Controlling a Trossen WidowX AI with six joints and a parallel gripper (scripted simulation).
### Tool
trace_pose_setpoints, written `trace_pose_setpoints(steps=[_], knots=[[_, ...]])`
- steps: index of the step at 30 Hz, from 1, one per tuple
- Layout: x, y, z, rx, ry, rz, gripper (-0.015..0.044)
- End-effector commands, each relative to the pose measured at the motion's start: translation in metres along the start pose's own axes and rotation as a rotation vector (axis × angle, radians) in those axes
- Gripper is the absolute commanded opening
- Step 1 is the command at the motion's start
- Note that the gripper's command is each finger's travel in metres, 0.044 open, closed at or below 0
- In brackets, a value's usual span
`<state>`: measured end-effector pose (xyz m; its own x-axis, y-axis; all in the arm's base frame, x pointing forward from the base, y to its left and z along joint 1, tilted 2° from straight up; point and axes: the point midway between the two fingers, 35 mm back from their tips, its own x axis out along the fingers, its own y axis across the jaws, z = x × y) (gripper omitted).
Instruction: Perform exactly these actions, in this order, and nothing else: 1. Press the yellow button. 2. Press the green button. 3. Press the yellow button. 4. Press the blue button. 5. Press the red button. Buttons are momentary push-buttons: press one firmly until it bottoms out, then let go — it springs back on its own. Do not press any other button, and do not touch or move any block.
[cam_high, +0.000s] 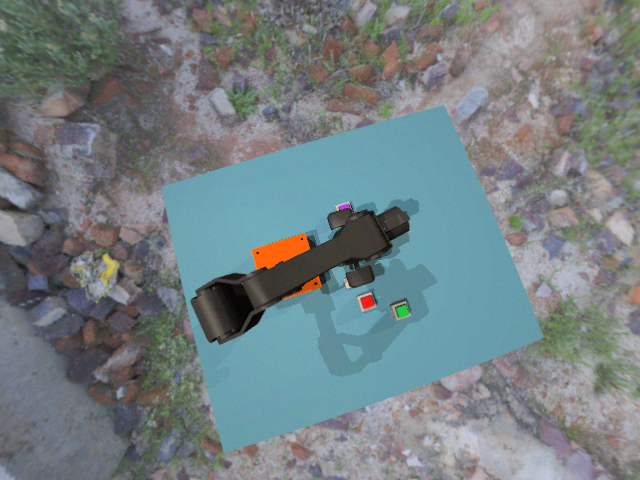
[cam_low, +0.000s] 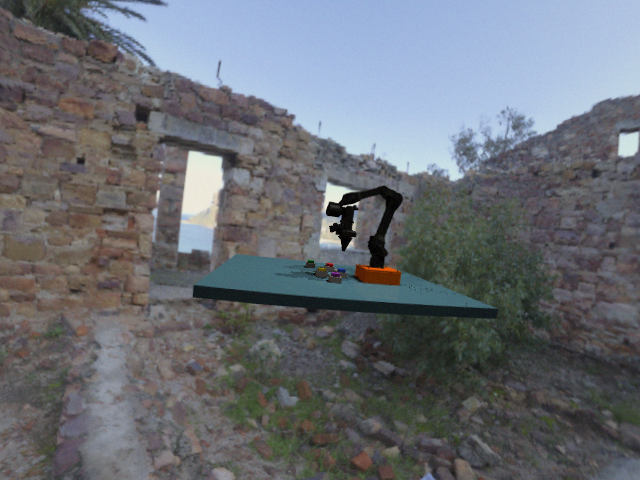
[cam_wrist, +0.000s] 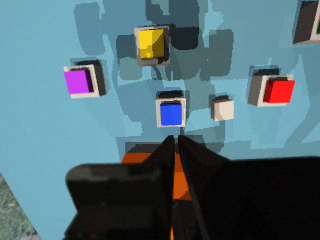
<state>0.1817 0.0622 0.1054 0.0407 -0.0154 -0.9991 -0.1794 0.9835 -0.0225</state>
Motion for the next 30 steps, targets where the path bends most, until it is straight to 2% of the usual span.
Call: trace_pose_setpoints(steps=[1,6,30], knots=[[0.009,-0.002,-0.004,-0.004,0.000,-0.004,0.0020],[0.061,-0.002,-0.004,-0.004,0.001,-0.004,0.0020],[0.092,-0.002,-0.004,-0.004,0.001,-0.004,0.0020]])
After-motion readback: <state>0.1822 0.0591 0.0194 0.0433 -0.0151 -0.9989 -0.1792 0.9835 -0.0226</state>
